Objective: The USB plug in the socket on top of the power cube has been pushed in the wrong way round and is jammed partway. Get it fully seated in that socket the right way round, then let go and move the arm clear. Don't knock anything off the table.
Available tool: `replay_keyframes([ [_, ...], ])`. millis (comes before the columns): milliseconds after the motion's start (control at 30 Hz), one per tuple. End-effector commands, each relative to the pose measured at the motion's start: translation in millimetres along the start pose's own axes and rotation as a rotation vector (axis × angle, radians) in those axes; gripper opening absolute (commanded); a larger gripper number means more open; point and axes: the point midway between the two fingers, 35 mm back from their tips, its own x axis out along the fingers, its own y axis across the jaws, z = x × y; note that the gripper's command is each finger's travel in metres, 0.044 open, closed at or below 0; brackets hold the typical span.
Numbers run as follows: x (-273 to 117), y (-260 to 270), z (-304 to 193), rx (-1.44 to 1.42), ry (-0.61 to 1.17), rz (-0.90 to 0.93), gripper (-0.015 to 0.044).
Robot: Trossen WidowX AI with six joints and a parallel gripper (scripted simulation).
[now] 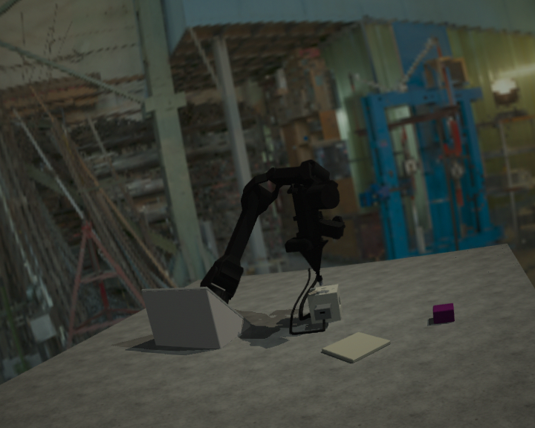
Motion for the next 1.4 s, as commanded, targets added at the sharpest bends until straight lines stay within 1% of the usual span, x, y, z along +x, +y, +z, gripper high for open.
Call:
replay_keyframes([
  [0, 0.0, -0.2, 0.2, 0.112, -0.001, -0.001, 0.0],
  [1367, 0.0, -0.2, 0.2, 1.185, -0.002, -0.001, 0.0],
])
